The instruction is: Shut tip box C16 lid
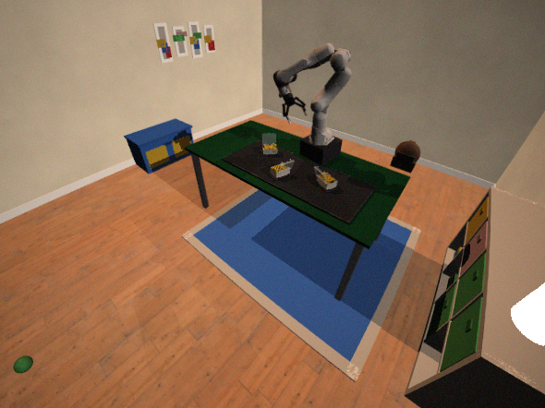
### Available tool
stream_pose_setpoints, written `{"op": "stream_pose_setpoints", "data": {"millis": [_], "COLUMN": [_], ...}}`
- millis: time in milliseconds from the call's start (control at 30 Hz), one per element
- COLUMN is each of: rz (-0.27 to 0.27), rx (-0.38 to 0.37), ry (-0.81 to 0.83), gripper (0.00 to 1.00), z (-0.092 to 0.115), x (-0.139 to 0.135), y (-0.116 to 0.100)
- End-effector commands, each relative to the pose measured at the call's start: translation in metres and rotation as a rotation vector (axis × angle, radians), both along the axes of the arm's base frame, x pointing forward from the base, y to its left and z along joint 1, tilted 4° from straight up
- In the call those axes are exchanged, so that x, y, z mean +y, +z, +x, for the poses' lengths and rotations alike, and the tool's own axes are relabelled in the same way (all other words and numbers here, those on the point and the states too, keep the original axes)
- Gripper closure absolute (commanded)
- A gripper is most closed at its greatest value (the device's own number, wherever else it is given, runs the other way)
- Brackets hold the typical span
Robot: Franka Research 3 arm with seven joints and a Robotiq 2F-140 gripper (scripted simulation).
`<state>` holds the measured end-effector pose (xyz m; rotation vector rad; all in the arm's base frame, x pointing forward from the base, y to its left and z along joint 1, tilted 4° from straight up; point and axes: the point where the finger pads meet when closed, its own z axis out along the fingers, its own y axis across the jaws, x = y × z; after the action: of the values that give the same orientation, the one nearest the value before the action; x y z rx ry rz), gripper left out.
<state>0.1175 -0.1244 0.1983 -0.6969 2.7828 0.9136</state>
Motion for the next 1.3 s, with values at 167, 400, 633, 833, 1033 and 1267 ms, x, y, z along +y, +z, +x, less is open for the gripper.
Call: {"op": "stream_pose_setpoints", "data": {"millis": [167, 400, 633, 833, 1033, 1267], "rz": [0.000, 0.000, -0.062, -0.189, -0.327, -0.448], "rx": [0.000, 0.000, 0.038, 0.109, 0.164, 0.194], "ry": [0.000, 0.000, 0.069, 0.205, 0.340, 0.450], "gripper": [0.00, 0.00, 0.00, 0.00, 0.00, 0.00], "z": [0.000, 0.000, 0.013, 0.032, 0.055, 0.079], "x": [0.000, 0.000, -0.006, -0.013, -0.014, -0.011], "y": [0.000, 0.000, 0.003, 0.009, 0.016, 0.024]}}
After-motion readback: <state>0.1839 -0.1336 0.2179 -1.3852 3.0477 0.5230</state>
